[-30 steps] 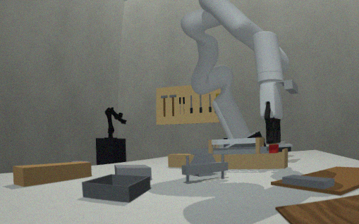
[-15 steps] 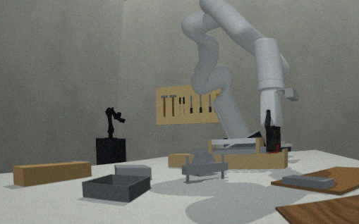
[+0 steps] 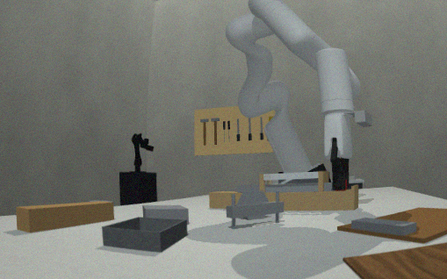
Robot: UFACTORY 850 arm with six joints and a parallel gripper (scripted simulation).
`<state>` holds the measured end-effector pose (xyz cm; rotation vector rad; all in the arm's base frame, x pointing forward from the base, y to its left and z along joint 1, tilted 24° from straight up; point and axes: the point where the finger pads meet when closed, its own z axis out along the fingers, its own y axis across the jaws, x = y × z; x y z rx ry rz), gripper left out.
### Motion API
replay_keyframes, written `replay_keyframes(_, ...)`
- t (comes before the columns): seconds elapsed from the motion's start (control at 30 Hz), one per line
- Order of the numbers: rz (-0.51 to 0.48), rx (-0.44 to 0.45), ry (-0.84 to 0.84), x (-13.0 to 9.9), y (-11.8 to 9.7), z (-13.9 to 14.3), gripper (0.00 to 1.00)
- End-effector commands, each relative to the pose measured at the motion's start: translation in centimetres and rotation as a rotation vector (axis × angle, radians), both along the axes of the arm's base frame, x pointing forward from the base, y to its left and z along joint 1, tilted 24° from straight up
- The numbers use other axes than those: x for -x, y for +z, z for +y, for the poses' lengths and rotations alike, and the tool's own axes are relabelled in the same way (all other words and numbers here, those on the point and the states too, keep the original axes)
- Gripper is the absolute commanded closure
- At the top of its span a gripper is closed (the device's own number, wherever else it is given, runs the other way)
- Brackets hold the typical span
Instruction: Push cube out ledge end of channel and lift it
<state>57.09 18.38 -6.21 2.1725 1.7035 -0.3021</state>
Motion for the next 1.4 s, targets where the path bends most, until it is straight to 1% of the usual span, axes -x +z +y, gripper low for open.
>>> replay_keyframes(0.0, -0.001, -0.001, 0.0, -0.1, 0.1, 0.1, 1.0)
replay_keyframes(1.07, -0.001, -0.001, 0.0, -0.1, 0.1, 0.1, 1.0)
replay_keyframes(1.17, -0.001, -0.001, 0.0, 0.0, 0.7, 0.3, 1.0)
replay_keyframes(1.27, -0.001, -0.001, 0.0, 0.1, 2.1, 1.0, 1.0)
replay_keyframes(1.33, -0.001, -0.001, 0.0, 0.1, 2.1, 1.0, 1.0)
replay_keyframes(1.37, -0.001, -0.001, 0.0, 0.1, 2.7, 1.2, 1.0)
